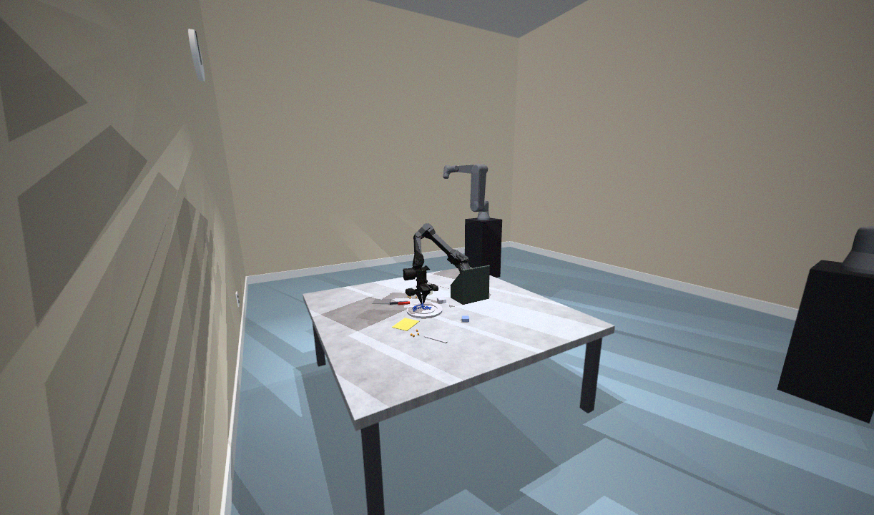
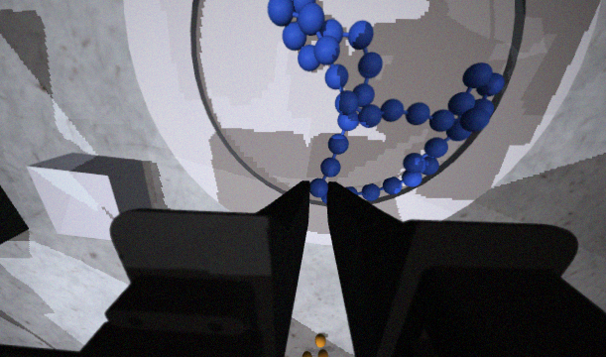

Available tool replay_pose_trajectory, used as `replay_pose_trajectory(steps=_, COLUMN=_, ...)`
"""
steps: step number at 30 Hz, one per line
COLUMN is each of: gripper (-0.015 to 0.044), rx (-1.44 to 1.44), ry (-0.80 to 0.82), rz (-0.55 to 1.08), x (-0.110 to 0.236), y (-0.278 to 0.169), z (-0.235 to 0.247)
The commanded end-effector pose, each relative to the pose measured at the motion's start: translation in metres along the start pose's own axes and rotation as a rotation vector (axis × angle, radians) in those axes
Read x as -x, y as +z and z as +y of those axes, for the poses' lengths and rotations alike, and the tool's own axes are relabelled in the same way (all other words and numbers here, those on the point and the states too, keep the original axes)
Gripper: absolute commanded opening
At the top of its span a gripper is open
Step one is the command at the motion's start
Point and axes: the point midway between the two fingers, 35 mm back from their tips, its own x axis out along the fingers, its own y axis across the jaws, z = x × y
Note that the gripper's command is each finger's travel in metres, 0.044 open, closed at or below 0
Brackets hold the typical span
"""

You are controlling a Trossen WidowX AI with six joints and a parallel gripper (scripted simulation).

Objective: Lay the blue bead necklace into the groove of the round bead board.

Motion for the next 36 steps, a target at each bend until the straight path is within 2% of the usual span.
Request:
replay_pose_trajectory(steps=1, gripper=0.0, rx=-0.003, ry=-0.003, rz=-0.002, x=0.0009, y=-0.0063, z=0.0055)
replay_pose_trajectory(steps=12, gripper=0.0, rx=-0.003, ry=-0.003, rz=-0.002, x=-0.0071, y=-0.0066, z=0.0059)
replay_pose_trajectory(steps=29, gripper=0.044, rx=-0.002, ry=-0.001, rz=0.003, x=-0.0026, y=-0.0073, z=0.0063)
replay_pose_trajectory(steps=36, gripper=0.044, rx=-0.003, ry=-0.003, rz=-0.002, x=0.0009, y=-0.0073, z=0.0063)
